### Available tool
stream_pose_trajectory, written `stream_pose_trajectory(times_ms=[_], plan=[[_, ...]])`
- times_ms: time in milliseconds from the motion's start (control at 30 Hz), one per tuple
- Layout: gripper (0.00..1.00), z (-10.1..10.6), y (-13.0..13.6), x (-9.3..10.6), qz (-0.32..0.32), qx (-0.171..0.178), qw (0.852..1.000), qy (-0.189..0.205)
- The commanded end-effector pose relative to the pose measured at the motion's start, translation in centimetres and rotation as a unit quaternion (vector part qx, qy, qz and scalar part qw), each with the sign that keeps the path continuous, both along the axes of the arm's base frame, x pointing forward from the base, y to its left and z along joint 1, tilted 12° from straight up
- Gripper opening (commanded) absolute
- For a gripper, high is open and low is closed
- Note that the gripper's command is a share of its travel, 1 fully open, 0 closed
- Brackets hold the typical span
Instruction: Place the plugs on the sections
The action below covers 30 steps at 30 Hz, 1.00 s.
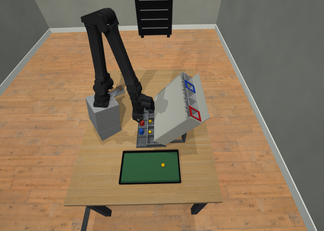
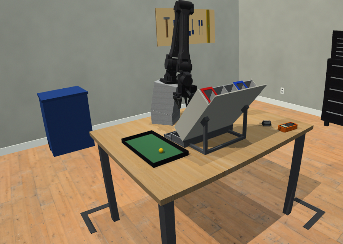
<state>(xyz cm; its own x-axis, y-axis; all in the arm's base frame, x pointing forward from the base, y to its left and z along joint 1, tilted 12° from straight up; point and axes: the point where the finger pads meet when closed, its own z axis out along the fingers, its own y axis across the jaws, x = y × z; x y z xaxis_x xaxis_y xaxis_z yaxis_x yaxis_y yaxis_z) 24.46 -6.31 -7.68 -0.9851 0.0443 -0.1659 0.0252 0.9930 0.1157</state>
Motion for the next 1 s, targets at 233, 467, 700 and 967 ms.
stream_pose_trajectory(times_ms=[233, 467, 700, 967], plan=[[0.59, 7.0, 1.8, 1.1, -0.004, -0.005, 1.000, -0.017], [0.59, 10.7, 3.1, 0.9, -0.004, -0.005, 1.000, -0.020], [0.59, 14.5, 4.5, 0.5, -0.004, -0.004, 1.000, -0.022], [0.59, 13.7, 4.8, -1.0, -0.010, 0.001, 1.000, 0.005]])
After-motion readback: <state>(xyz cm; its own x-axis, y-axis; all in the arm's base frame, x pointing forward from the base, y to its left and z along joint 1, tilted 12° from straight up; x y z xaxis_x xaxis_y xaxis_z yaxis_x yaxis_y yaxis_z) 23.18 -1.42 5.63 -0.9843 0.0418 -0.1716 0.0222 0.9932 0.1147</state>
